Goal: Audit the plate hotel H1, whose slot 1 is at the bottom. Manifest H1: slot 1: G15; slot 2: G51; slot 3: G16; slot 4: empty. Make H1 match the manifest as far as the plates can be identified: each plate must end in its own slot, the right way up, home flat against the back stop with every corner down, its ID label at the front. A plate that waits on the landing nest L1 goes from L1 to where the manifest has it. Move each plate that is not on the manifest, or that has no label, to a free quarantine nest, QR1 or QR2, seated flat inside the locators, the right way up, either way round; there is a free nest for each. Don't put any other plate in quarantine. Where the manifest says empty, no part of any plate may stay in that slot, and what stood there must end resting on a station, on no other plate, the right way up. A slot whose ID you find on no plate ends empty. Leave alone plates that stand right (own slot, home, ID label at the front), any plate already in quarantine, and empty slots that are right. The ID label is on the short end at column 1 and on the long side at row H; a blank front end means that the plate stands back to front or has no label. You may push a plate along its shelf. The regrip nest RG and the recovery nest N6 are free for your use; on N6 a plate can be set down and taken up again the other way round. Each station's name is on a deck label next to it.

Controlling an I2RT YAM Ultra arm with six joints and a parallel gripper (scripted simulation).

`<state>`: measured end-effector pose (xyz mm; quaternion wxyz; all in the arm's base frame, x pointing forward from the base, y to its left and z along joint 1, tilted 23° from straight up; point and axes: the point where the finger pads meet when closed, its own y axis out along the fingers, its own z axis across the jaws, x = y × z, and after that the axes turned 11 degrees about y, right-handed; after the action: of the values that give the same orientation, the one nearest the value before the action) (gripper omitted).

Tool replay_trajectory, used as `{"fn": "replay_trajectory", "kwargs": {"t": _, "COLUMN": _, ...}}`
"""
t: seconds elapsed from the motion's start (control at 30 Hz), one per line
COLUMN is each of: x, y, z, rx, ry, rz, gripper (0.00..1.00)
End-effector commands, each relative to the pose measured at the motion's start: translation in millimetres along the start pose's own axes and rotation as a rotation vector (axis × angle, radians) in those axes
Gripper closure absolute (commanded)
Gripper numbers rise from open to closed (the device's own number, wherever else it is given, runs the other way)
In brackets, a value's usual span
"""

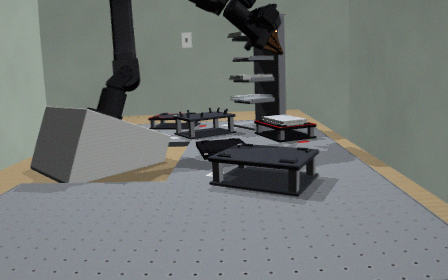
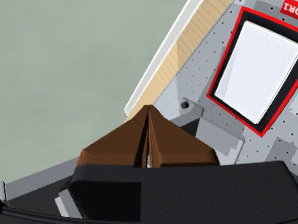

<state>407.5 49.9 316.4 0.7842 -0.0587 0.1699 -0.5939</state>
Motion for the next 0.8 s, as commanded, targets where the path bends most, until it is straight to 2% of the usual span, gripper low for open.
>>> {"fn": "replay_trajectory", "kwargs": {"t": 0.0, "x": 6.7, "y": -4.1, "z": -4.0, "rx": -0.046, "ry": -0.081, "rz": -0.025, "gripper": 1.0}}
{"fn": "replay_trajectory", "kwargs": {"t": 0.03, "x": 9.6, "y": -4.4, "z": -5.8, "rx": -0.06, "ry": -0.101, "rz": -0.034, "gripper": 1.0}}
{"fn": "replay_trajectory", "kwargs": {"t": 0.13, "x": 17.3, "y": -5.1, "z": -10.5, "rx": -0.061, "ry": -0.101, "rz": -0.034, "gripper": 1.0}}
{"fn": "replay_trajectory", "kwargs": {"t": 0.33, "x": 33.7, "y": -8.7, "z": -21.5, "rx": -0.155, "ry": -0.216, "rz": -0.071, "gripper": 1.0}}
{"fn": "replay_trajectory", "kwargs": {"t": 0.47, "x": 39.1, "y": -10.1, "z": -25.2, "rx": -0.155, "ry": -0.216, "rz": -0.071, "gripper": 1.0}}
{"fn": "replay_trajectory", "kwargs": {"t": 0.7, "x": 57.2, "y": -16.9, "z": -38.5, "rx": -0.254, "ry": -0.324, "rz": -0.091, "gripper": 1.0}}
{"fn": "replay_trajectory", "kwargs": {"t": 0.77, "x": 61.8, "y": -18.9, "z": -42.0, "rx": -0.254, "ry": -0.324, "rz": -0.091, "gripper": 1.0}}
